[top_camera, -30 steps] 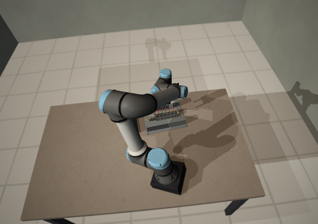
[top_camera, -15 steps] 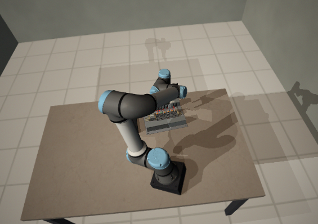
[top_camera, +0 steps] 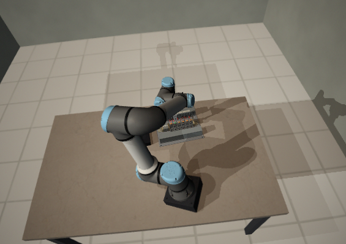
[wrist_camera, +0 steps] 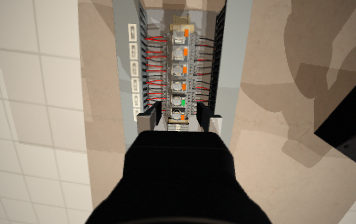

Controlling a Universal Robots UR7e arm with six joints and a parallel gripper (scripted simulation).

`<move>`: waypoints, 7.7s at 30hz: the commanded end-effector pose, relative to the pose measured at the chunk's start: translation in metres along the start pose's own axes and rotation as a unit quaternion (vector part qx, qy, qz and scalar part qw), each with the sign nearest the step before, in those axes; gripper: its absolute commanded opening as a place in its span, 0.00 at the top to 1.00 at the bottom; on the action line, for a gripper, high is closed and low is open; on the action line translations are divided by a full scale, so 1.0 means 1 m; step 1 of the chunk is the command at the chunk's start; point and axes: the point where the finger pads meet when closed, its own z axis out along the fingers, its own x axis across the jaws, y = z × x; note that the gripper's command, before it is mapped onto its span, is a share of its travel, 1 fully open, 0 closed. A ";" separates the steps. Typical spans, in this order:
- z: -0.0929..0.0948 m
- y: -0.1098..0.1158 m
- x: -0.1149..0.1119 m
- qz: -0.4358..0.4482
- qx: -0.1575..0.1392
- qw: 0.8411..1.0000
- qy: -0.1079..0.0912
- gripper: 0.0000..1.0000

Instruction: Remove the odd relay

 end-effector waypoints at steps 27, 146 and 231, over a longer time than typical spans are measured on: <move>-0.001 0.013 0.000 0.004 0.001 1.000 -0.001 0.02; 0.052 0.000 0.001 0.004 0.001 1.000 -0.001 0.02; 0.060 0.001 0.001 0.004 0.001 1.000 -0.001 0.02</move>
